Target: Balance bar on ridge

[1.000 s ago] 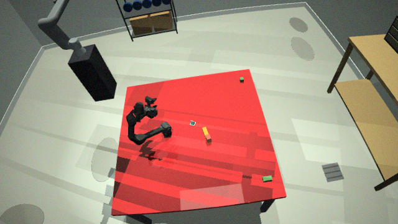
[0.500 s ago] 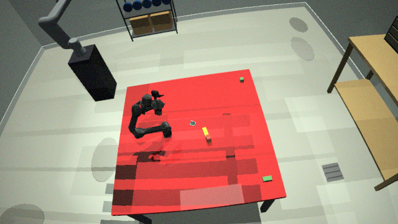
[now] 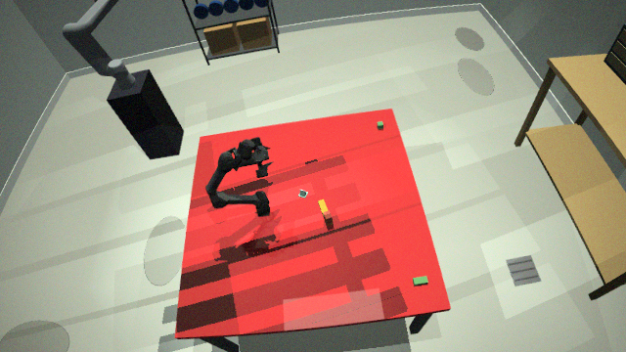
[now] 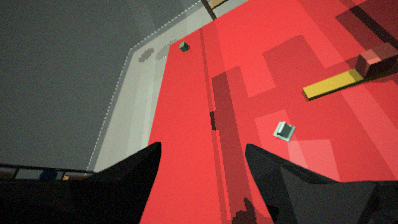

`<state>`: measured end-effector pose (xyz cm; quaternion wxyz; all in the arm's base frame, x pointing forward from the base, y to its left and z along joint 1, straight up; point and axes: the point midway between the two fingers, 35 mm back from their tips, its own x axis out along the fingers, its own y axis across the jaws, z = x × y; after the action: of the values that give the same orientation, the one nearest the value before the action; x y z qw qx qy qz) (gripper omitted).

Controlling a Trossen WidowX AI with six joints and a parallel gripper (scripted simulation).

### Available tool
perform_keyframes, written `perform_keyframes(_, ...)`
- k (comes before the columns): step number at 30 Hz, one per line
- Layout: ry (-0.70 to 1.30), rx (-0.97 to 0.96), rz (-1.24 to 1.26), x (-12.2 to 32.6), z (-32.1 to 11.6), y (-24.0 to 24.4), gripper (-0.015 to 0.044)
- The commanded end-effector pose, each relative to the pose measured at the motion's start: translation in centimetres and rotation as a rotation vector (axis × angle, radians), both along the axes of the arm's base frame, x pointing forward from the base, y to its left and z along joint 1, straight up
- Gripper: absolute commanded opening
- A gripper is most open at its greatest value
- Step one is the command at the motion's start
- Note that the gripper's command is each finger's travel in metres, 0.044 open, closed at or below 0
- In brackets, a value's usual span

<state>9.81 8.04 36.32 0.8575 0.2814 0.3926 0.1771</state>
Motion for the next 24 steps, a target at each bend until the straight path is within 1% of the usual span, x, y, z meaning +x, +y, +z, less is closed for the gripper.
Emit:
perform_keyframes(1, -0.022, -0.095, 0.034, 1.5, -0.3, 0.0, 0.0315)
perform_keyframes(15, -0.076, -0.414, 0.170, 6.8, -1.9, -0.8, 0.0315)
perform_keyframes(24, -0.057, -0.604, 0.278, 10.3, -3.8, -2.0, 0.0315)
